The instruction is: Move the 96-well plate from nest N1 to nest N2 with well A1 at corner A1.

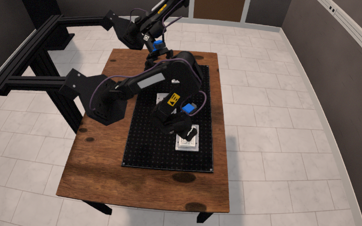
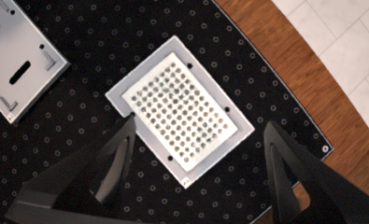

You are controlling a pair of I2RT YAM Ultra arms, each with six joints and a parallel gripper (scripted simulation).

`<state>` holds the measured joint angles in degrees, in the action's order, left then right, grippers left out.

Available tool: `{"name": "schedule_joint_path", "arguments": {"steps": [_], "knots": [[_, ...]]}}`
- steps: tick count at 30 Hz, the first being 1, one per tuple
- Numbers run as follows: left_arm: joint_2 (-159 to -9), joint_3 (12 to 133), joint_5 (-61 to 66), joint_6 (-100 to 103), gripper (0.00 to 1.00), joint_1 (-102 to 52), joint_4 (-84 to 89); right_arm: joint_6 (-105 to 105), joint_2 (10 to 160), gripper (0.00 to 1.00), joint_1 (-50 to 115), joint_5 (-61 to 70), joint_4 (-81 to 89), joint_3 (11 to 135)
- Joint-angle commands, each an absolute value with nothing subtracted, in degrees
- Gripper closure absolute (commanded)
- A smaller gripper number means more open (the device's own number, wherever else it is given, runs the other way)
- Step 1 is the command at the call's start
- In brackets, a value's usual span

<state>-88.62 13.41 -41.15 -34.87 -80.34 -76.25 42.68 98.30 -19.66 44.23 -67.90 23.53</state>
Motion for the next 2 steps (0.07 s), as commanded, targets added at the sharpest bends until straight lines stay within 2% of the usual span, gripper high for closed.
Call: {"name": "schedule_joint_path", "arguments": {"steps": [1,2], "knots": [[-89.1,12.9,-40.9,-35.4,0.0,-81.0,-76.5,42.3,98.7,0.0,-20.0,45.3,-68.7,23.2],[-89.1,12.9,-40.9,-35.4,0.0,-81.0,-76.5,42.3,98.7,0.0,-20.0,45.3,-68.7,23.2]]}}
